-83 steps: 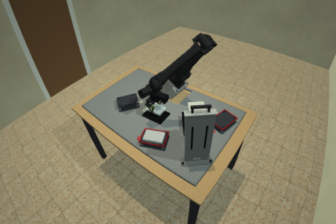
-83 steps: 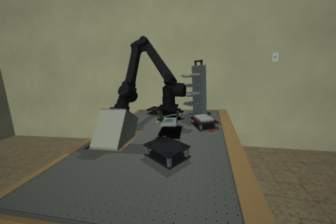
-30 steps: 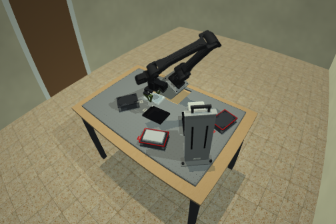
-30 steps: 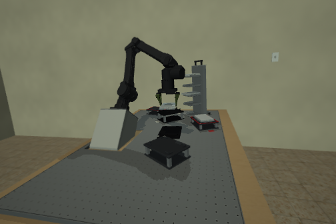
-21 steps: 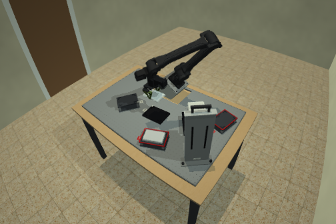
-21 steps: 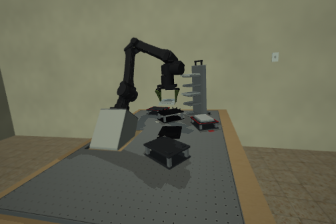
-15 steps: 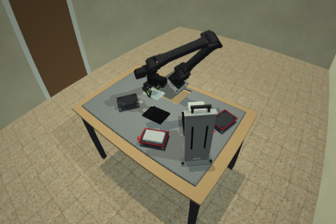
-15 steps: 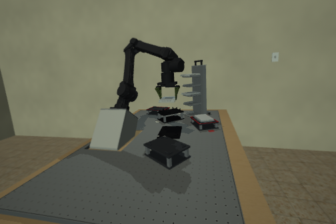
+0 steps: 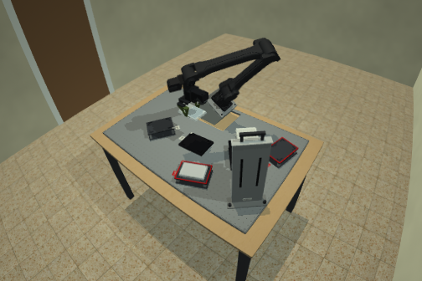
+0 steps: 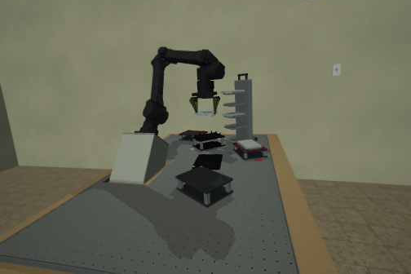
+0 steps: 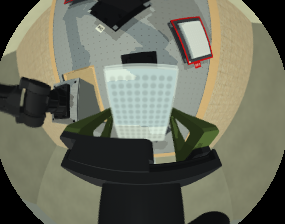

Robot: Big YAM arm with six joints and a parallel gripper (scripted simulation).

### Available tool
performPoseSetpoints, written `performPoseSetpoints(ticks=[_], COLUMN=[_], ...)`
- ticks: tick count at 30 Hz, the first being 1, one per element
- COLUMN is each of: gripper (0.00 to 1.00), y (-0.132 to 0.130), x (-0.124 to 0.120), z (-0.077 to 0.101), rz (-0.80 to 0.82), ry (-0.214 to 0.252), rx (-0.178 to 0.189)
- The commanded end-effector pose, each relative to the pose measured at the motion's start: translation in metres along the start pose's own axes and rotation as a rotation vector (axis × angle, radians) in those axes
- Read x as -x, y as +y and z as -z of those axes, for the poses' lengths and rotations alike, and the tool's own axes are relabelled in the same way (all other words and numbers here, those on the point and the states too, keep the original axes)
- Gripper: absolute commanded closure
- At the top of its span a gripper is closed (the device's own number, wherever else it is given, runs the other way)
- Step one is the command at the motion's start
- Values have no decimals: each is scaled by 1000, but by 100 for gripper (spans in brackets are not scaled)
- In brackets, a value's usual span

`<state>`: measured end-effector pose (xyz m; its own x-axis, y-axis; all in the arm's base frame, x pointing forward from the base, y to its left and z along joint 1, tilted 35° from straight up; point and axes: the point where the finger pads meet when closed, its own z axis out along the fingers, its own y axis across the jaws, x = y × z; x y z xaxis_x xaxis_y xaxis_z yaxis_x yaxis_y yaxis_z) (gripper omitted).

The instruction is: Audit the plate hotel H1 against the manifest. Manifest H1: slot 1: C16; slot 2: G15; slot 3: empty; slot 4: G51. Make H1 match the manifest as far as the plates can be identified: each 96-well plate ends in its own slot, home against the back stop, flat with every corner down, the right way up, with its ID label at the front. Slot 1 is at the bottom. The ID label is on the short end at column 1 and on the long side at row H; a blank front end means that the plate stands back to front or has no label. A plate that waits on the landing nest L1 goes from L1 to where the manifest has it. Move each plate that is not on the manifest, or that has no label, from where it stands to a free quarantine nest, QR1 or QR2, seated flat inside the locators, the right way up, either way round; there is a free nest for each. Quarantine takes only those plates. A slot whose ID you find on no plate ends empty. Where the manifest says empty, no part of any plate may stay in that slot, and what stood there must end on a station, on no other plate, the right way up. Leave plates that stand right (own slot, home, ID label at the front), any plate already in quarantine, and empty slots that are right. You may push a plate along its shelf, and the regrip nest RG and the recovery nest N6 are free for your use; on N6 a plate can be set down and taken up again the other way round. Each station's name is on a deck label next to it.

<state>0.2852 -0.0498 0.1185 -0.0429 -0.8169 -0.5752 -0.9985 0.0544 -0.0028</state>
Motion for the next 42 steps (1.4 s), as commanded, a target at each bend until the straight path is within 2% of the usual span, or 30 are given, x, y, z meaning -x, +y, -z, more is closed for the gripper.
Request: performPoseSetpoints(ticks=[1, 26, 27, 31, 34, 35, 37, 42], gripper=[14, 14, 14, 14, 14, 14, 14, 14], y=[-16, -16, -18, -19, -19, -19, -19, -20], x=[-2, -2, 12, 25, 29, 29, 40, 57], z=[27, 31, 29, 29, 29, 25, 29, 29], rz=[6, 0, 41, 69, 39, 13, -10, -93], ry=[21, 20, 23, 19, 18, 12, 15, 11], rx=[-43, -44, -39, -41, -41, -27, -42, -43])
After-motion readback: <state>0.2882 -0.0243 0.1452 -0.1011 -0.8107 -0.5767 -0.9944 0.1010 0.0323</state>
